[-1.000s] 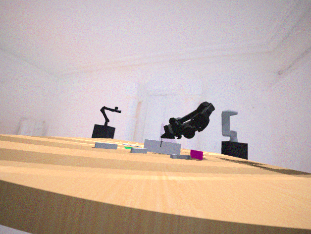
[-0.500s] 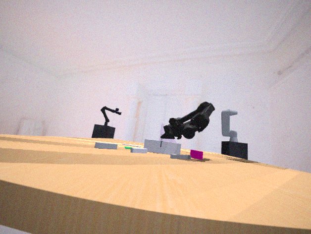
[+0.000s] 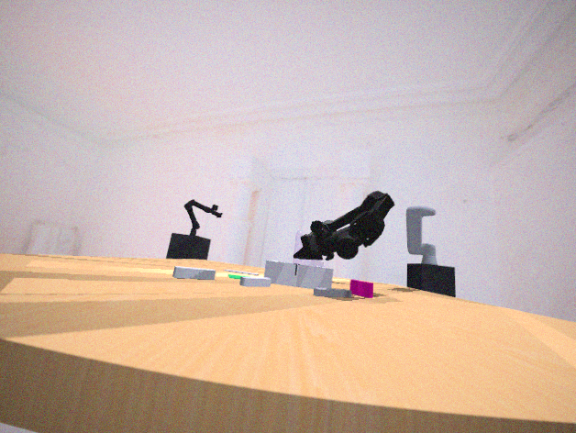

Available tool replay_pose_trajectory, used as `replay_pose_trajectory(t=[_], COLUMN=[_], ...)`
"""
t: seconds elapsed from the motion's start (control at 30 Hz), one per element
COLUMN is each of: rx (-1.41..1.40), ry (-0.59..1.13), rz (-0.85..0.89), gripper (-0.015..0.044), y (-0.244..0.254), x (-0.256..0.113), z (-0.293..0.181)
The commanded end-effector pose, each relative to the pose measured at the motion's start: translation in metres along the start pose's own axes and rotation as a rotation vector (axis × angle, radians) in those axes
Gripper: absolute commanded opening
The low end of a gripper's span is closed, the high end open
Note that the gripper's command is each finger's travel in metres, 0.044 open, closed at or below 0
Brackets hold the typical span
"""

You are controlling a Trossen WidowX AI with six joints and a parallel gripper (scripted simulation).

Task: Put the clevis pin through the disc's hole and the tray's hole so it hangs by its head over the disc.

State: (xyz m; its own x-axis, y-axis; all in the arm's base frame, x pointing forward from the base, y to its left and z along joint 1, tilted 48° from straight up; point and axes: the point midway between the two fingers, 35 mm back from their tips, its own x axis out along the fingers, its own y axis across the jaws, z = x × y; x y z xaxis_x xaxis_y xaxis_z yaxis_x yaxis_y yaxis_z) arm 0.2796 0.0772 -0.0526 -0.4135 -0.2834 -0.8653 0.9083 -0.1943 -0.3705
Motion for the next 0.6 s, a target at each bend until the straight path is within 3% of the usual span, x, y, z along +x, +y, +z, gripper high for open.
replay_pose_trajectory(t=[0.0,0.37,0.57], rx=[0.005,0.006,0.010], ry=[0.002,0.002,0.007], rz=[-0.001,-0.001,-0.002], gripper=[0.0160,0.0160,0.0317], y=[0.000,0.000,0.003], x=[-0.006,-0.007,-0.044], z=[0.013,0.015,0.013])
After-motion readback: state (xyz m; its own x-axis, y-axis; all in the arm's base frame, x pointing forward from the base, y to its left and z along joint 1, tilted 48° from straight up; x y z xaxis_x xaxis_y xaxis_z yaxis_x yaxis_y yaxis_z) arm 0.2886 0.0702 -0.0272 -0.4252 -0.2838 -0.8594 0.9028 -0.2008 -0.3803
